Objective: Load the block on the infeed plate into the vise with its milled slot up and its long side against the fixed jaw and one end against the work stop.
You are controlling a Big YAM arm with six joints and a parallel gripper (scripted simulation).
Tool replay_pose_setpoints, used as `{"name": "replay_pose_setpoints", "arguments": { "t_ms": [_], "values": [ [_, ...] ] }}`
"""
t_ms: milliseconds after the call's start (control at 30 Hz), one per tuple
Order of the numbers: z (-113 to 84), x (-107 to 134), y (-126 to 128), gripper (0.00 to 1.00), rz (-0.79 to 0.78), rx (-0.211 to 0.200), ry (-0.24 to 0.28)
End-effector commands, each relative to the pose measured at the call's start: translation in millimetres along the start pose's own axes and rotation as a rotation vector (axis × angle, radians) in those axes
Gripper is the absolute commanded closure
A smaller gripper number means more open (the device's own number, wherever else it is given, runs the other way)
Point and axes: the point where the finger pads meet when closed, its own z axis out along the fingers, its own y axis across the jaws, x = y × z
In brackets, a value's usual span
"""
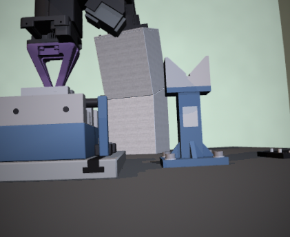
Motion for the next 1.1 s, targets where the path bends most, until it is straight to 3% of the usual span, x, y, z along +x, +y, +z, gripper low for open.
{"name": "replay_pose_setpoints", "arguments": {
  "t_ms": [0, 200, 933, 967, 1067],
  "values": [
    [-8.6, 5, -6, 1.0, -0.001, 0.029, 0.006],
    [-10.7, 9, -9, 1.0, 0.001, 0.04, 0.01],
    [-20.3, 4, 0, 1.0, -0.002, 0.013, 0.002],
    [-24.3, 6, -10, 1.0, -0.001, 0.03, 0.005],
    [-28.3, 2, 0, 1.0, -0.002, 0.012, 0.0]
  ]
}}
